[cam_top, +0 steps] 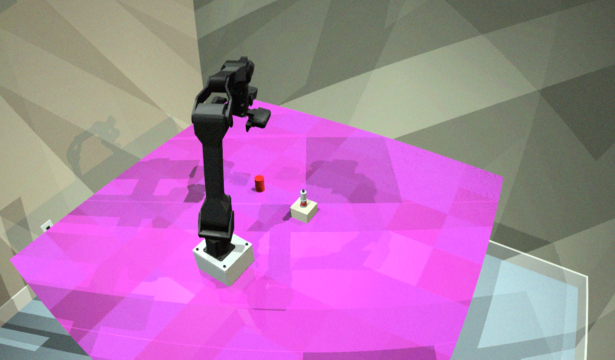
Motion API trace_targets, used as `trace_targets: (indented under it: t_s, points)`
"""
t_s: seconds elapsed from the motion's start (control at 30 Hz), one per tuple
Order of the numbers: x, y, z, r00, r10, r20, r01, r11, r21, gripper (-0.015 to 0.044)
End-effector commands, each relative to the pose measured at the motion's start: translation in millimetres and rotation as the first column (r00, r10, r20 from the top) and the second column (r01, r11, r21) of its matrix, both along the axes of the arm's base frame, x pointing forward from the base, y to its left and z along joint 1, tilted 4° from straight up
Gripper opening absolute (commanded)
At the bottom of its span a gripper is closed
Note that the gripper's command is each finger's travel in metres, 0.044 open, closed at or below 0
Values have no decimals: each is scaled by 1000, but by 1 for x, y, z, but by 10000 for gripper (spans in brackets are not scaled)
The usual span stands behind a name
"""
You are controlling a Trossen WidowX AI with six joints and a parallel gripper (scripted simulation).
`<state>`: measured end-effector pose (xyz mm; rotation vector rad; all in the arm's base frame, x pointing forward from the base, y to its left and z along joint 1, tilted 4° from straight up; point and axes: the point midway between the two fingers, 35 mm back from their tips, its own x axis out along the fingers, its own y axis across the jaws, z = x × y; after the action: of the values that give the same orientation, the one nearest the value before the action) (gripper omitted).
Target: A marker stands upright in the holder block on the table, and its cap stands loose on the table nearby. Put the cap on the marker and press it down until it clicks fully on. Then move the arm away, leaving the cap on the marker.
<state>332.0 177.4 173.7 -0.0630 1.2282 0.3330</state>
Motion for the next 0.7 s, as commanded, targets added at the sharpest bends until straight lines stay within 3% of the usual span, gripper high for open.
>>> trace_targets:
  t_s: [0.0,0.13,0.47,0.67]
  points:
    - [5,-50,-56,938,-307,-161,285,948,-143,258]
    - [-2,-75,-84,855,-474,-213,423,873,-243,258]
    - [-4,-73,-85,854,-474,-214,423,873,-243,258]
    - [-2,-75,-120,854,-474,-213,423,873,-243,258]
